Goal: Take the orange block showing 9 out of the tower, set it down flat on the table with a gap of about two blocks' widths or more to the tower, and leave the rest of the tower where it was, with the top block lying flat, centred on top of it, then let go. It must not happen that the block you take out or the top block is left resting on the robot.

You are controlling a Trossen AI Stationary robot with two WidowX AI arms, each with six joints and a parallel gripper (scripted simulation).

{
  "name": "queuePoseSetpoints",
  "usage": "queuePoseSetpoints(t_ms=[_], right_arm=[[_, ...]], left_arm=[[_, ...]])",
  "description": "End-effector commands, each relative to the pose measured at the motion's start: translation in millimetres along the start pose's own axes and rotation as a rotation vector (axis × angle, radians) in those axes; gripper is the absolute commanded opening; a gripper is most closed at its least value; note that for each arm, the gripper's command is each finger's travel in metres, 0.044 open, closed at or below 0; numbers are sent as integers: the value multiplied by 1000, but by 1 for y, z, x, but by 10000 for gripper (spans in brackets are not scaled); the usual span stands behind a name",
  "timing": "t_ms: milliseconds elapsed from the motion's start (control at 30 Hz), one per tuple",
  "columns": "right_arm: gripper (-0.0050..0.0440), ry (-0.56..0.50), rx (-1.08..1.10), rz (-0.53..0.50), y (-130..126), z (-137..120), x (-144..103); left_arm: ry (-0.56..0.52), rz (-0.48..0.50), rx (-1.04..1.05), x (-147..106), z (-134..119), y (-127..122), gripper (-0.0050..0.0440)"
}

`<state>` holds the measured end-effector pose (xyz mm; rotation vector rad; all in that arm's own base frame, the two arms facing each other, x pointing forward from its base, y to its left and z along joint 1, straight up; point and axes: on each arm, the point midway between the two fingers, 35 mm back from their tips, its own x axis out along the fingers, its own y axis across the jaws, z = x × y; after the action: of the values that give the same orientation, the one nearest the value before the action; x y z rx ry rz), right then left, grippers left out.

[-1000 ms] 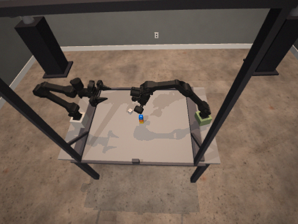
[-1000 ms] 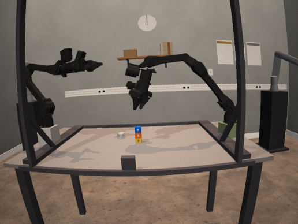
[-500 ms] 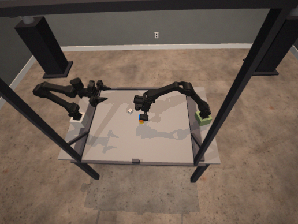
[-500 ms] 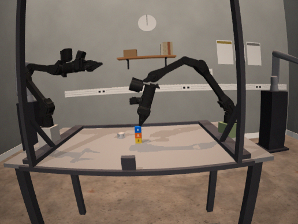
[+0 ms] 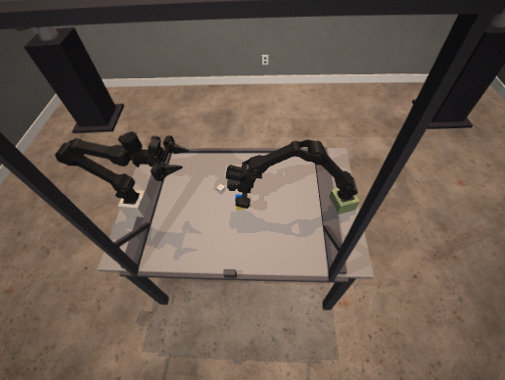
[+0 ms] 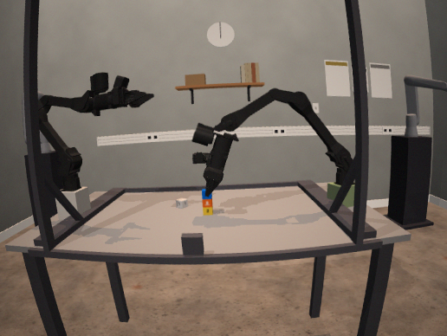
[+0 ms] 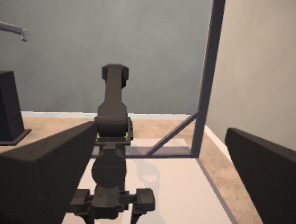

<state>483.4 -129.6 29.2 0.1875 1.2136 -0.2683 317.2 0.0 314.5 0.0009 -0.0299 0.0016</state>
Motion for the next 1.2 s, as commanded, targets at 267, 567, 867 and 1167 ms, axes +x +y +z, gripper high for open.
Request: queuePoseSetpoints(t_ms=[267,567,867,1167], right_arm=[[376,-43,0,3,0,12,-13],[208,-43,0,3,0,12,-13],[161,-43,0,3,0,12,-13],[84,-60,0,4,0,17,-20]], left_arm=[[-20,-2,-1,-1,8,0,400],[-20,-2,-1,-1,8,0,400],[-20,-2,-1,-1,8,0,400],[-20,-2,-1,-1,8,0,400]])
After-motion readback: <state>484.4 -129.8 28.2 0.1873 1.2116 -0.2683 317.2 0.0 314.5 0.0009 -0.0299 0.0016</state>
